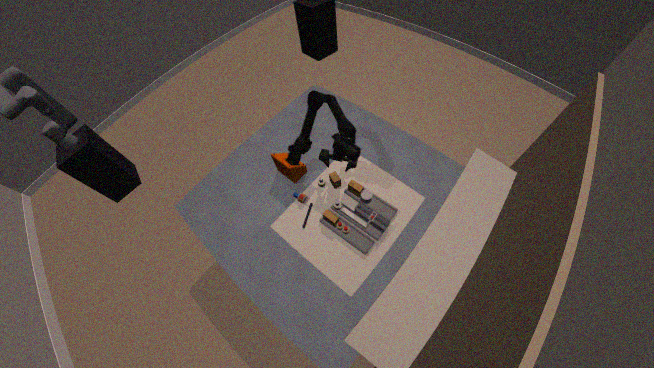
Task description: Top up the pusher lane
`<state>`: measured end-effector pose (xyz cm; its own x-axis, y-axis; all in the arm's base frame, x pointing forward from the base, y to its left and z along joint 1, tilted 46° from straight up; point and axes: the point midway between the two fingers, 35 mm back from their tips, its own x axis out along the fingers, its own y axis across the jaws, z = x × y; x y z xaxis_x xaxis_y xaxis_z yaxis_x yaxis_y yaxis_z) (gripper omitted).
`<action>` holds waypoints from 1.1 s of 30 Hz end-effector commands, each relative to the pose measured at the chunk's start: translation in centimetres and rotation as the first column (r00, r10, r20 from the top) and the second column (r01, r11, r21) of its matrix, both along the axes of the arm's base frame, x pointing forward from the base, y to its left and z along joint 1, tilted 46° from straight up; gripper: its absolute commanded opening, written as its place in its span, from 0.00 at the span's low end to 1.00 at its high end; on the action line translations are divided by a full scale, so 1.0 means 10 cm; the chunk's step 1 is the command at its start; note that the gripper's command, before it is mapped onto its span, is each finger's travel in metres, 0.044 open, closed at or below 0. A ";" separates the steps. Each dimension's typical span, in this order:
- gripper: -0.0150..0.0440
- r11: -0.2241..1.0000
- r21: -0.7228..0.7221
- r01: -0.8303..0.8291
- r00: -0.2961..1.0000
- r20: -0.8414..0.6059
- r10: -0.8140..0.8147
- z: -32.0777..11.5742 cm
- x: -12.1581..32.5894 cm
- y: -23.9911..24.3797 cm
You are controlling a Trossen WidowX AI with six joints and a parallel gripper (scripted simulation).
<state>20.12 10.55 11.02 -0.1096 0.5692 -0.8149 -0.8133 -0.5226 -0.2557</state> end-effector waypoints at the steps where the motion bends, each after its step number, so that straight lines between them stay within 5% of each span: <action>1: 1.00 0.989 0.015 0.149 0.980 -0.138 -0.146 -0.31 -0.08 -0.35; 7: 1.00 0.931 0.052 0.361 0.891 -0.315 -0.328 -0.61 -0.30 -0.72; 33: 1.00 0.928 0.055 0.368 0.887 -0.321 -0.332 -0.98 -0.40 -0.37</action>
<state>16.54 6.44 1.70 -0.1089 0.6961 -0.7096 -0.9842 -0.1758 -0.0214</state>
